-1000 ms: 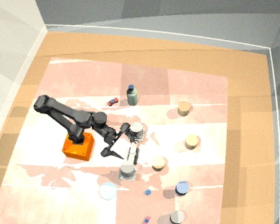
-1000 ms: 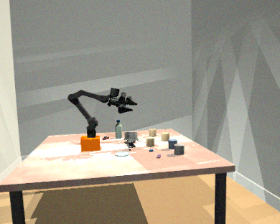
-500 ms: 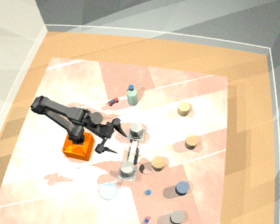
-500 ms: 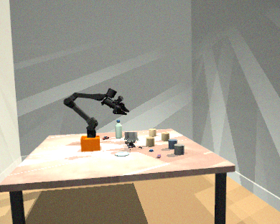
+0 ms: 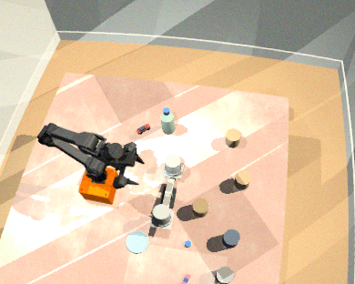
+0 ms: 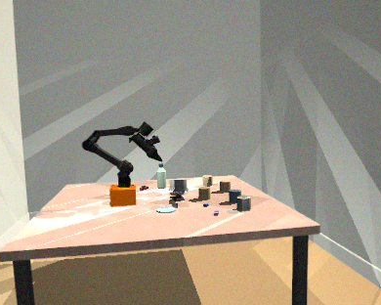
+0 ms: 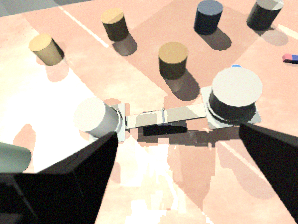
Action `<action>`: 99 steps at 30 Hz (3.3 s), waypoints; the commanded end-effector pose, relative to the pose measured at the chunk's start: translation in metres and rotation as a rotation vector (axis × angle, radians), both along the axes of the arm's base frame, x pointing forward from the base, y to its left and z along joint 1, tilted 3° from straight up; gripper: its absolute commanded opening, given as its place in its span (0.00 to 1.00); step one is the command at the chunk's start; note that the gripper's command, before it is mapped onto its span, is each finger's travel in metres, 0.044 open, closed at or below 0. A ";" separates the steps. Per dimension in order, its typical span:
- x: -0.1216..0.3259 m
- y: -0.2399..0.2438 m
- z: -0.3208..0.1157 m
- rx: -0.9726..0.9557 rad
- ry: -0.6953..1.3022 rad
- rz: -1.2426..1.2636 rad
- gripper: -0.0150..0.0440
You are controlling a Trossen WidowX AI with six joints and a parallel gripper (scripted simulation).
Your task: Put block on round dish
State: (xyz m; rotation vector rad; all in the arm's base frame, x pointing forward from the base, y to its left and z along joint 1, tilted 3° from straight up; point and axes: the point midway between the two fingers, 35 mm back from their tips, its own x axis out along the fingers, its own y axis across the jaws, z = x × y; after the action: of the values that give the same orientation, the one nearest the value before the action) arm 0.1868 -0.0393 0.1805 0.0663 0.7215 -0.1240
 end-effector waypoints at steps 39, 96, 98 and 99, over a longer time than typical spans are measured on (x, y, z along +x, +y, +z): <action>0.097 0.067 -0.030 0.695 0.453 -0.767 1.00; 0.143 0.129 -0.145 0.787 0.542 -1.402 1.00; 0.143 0.129 -0.148 0.787 0.542 -1.402 1.00; 0.143 0.129 -0.150 0.787 0.542 -1.402 1.00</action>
State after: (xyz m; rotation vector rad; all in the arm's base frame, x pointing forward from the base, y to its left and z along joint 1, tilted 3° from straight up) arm 0.3300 0.0902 0.0378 1.3436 1.1179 -1.2172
